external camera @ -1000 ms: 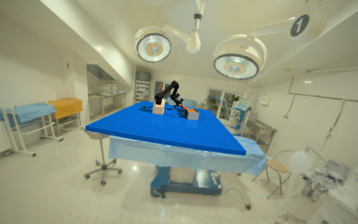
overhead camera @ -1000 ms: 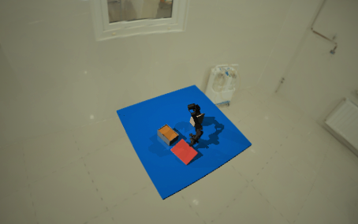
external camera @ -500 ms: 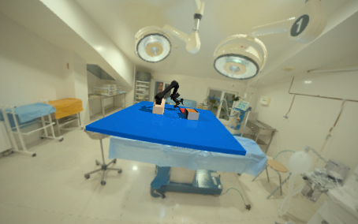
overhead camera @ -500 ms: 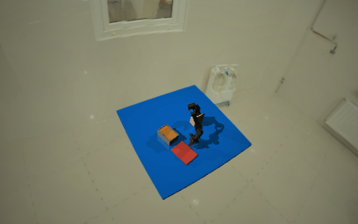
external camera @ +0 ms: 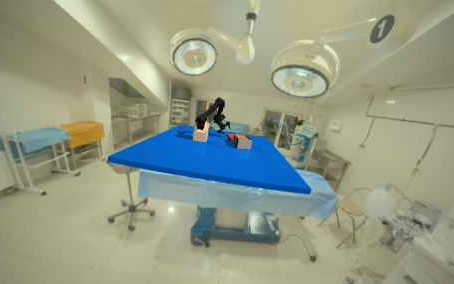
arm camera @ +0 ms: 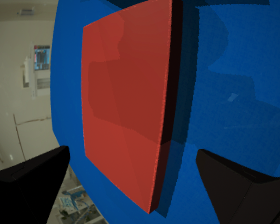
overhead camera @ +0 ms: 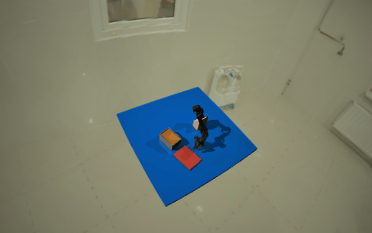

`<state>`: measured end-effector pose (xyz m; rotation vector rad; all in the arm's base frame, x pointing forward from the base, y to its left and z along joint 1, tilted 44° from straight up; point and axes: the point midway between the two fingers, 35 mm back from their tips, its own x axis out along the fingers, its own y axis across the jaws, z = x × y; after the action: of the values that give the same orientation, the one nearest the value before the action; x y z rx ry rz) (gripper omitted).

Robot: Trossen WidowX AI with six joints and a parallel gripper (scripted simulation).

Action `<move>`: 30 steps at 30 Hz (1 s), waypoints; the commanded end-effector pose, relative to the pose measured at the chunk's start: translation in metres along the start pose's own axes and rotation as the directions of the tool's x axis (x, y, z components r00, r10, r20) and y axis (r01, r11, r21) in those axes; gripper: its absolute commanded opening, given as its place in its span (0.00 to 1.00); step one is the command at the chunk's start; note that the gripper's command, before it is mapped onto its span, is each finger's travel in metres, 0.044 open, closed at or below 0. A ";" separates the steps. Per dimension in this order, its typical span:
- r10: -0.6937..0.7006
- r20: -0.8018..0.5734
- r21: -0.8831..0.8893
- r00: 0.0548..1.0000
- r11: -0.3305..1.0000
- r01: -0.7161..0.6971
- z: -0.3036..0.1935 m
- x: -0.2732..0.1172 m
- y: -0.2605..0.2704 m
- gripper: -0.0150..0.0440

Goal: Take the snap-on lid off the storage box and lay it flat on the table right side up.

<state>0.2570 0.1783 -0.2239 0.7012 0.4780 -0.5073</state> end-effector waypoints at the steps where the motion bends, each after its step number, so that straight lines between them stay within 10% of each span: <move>1: 0.000 0.006 0.000 1.000 1.000 0.000 0.001 -0.006 -0.005 1.00; 30: -0.002 0.002 0.001 1.000 1.000 0.002 -0.002 -0.049 -0.010 1.00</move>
<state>0.2144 0.1824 -0.2078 0.6974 0.4834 -0.5114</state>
